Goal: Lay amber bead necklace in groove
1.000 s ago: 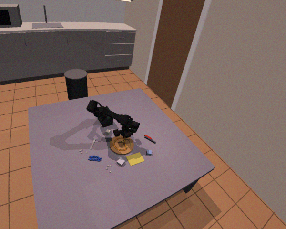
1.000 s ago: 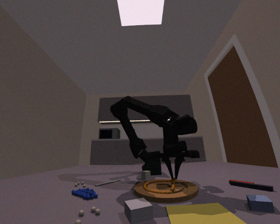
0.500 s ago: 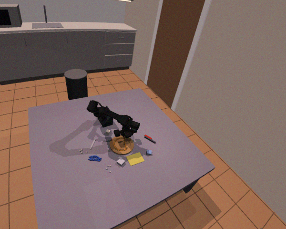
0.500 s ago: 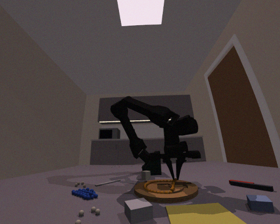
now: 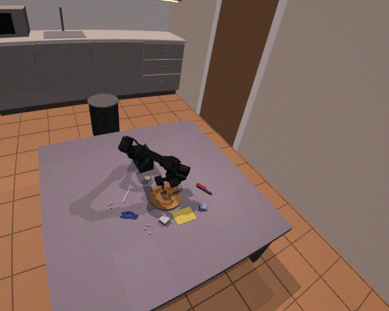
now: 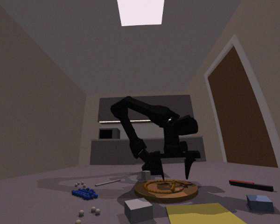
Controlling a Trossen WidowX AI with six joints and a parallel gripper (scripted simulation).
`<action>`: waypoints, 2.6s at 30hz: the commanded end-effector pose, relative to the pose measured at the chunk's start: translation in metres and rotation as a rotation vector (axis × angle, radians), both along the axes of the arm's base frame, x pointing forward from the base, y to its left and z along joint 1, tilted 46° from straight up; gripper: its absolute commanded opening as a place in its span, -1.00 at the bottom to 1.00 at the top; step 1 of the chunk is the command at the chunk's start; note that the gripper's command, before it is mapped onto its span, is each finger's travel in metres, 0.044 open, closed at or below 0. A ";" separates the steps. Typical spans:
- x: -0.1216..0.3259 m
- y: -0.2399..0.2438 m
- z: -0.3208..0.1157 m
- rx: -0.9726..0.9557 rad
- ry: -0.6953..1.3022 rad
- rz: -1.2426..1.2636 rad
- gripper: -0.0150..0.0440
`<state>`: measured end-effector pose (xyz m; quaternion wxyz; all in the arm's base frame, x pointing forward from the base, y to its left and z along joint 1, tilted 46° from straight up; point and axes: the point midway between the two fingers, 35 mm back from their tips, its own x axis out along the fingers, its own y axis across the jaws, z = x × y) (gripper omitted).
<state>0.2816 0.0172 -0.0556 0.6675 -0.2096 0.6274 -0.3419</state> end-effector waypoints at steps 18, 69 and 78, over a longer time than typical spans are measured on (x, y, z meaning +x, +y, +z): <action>0.000 0.002 0.001 0.001 -0.002 -0.006 1.00; 0.097 -0.035 0.031 -0.010 -0.302 -0.291 -0.08; 0.097 -0.037 0.030 -0.006 -0.308 -0.297 -0.26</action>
